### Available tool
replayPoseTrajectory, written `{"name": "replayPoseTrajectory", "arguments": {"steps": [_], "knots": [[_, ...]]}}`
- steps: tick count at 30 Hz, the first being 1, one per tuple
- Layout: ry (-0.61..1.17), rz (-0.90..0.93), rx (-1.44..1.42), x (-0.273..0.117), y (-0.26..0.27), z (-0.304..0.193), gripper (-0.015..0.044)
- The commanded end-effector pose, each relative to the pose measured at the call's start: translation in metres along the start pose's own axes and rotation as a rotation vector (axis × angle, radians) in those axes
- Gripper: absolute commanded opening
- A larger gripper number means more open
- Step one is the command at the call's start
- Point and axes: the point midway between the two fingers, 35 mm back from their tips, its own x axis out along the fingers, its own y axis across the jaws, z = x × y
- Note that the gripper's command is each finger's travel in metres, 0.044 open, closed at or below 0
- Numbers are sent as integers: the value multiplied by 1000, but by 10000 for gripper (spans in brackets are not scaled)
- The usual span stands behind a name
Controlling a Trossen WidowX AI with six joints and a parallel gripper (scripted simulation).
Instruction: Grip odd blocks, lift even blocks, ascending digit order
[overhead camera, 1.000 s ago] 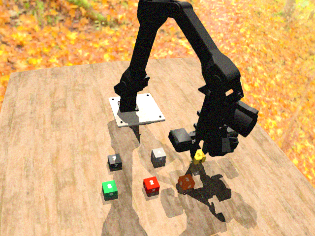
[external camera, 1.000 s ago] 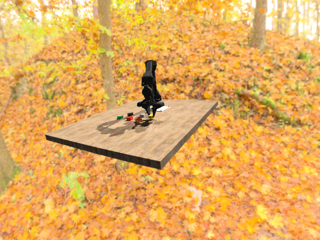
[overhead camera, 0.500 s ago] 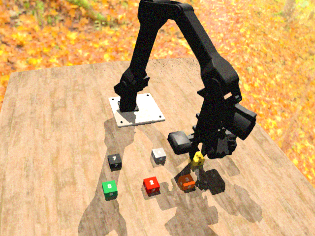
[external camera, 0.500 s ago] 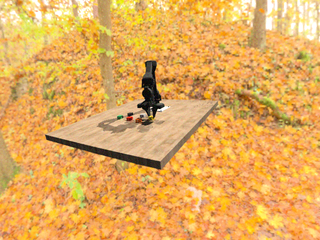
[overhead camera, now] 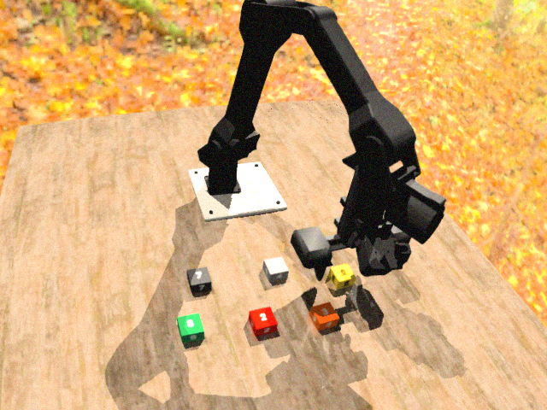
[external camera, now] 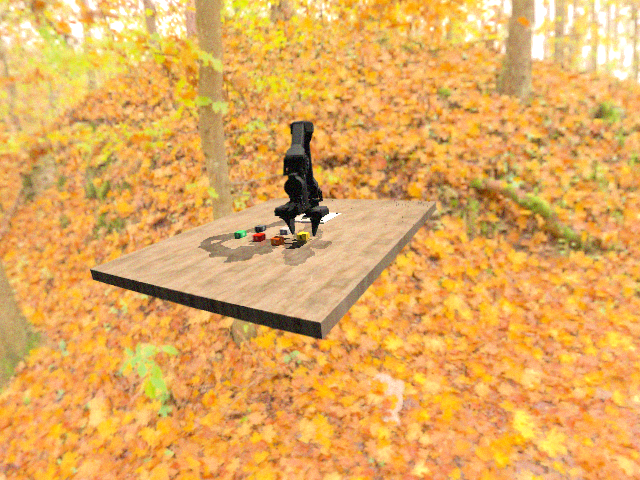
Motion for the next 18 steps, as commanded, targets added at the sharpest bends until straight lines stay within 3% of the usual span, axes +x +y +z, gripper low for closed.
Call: {"name": "replayPoseTrajectory", "arguments": {"steps": [1,7,14,18], "knots": [[0,1,3,-22,0,1,400],[0,1,3,-34,0,0,400],[0,1,3,-106,1,2,216],[0,1,3,-115,0,0,120]]}}
